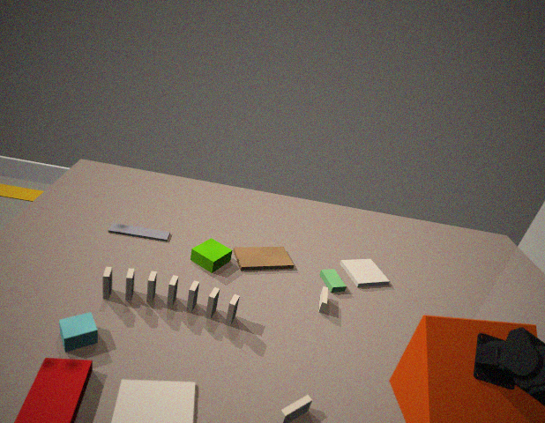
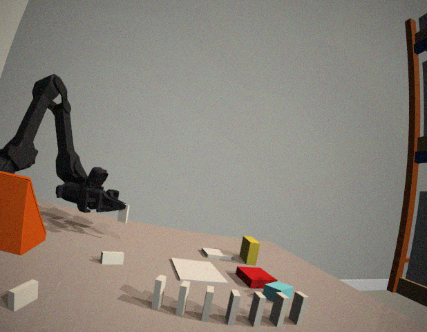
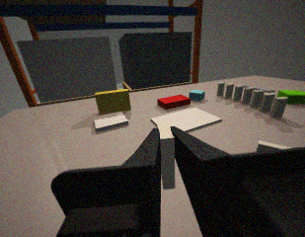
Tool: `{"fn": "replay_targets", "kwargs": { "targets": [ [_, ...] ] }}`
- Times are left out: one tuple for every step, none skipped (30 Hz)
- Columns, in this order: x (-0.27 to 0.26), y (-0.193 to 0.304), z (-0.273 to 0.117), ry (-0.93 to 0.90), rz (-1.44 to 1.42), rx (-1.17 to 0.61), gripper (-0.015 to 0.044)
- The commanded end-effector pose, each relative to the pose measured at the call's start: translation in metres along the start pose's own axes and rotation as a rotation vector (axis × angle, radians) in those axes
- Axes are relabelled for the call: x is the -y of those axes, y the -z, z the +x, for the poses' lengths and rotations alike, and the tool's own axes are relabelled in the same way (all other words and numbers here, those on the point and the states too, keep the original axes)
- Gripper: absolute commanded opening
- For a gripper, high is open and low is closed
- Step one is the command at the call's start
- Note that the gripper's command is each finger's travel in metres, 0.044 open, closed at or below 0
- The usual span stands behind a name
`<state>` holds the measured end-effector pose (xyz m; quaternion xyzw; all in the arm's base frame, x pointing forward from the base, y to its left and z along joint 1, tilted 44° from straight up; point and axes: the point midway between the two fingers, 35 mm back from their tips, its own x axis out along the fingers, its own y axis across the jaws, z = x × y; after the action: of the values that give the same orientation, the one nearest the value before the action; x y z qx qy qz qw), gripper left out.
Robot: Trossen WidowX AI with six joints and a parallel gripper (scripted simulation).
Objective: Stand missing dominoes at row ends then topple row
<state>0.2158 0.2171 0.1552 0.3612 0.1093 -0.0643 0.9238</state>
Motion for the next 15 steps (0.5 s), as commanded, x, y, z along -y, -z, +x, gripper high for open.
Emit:
{"fn": "replay_targets", "kwargs": {
  "targets": [
    [-0.001,0.011,0.001,-0.001,0.007,0.004,0.0029],
    [-0.001,0.014,0.001,-0.001,0.007,0.004,0.0029],
    [-0.001,0.018,0.001,-0.002,0.007,0.004,0.0029],
    [0.0,0.021,0.001,-0.002,0.007,0.004,0.0029],
    [0.0,0.024,0.001,-0.002,0.006,0.004,0.0029],
    [0.0,0.027,0.001,-0.002,0.006,0.004,0.0029],
    [0.001,0.031,0.001,-0.003,0.005,0.004,0.0029],
    [0.001,0.034,0.001,-0.003,0.005,0.004,0.0029],
    [0.002,0.037,0.002,-0.003,0.005,0.004,0.0029],
    [0.002,0.04,0.002,-0.004,0.004,0.004,0.0029],
    [0.003,0.044,0.002,-0.004,0.004,0.004,0.0029],
    [0.003,0.047,0.002,-0.005,0.003,0.004,0.0029],
    [0.004,0.05,0.002,-0.005,0.003,0.004,0.0029],
    [0.004,0.053,0.002,-0.006,0.003,0.005,0.0029],
    [0.005,0.054,0.002,-0.006,0.002,0.005,0.0029]
  ]
}}
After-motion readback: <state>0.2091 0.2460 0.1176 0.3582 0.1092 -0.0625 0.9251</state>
